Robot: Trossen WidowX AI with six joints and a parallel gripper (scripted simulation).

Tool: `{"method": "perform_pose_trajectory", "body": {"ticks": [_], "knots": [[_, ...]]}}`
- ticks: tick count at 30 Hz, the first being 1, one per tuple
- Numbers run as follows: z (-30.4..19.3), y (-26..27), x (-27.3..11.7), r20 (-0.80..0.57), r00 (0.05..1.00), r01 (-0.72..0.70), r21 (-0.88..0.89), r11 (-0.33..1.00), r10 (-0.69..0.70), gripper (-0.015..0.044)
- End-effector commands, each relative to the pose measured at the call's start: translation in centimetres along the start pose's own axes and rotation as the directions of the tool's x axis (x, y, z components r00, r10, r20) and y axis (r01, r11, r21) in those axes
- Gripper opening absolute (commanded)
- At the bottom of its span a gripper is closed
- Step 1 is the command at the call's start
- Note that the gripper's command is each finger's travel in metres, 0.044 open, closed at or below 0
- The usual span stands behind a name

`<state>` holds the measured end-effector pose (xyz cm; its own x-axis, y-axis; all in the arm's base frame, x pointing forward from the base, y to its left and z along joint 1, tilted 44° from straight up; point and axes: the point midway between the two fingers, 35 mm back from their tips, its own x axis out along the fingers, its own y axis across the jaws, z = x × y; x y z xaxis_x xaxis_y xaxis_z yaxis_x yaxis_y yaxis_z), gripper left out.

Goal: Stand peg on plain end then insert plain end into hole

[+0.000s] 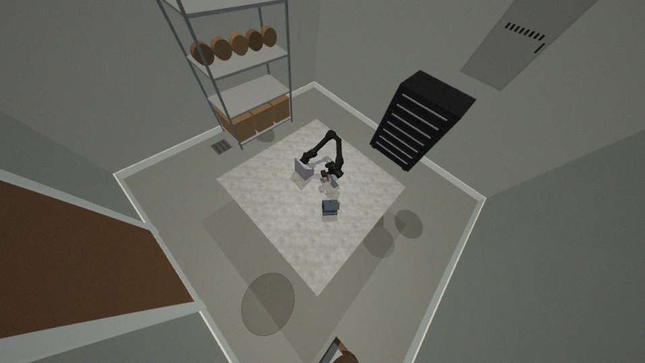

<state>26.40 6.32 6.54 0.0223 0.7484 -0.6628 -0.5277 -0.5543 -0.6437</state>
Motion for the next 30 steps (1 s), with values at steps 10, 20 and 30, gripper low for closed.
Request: {"method": "perform_pose_trajectory", "body": {"ticks": [10, 20, 30], "knots": [[-0.4, 0.2, 2.2, 0.006, 1.0, -0.007, 0.007, 1.0, 0.007, 0.044], [-0.7, 0.2, 3.8, 0.006, 1.0, -0.006, 0.007, 1.0, 0.006, 0.044], [-0.8, 0.2, 5.4, 0.007, 1.0, -0.004, 0.007, 1.0, 0.004, 0.044]]}}
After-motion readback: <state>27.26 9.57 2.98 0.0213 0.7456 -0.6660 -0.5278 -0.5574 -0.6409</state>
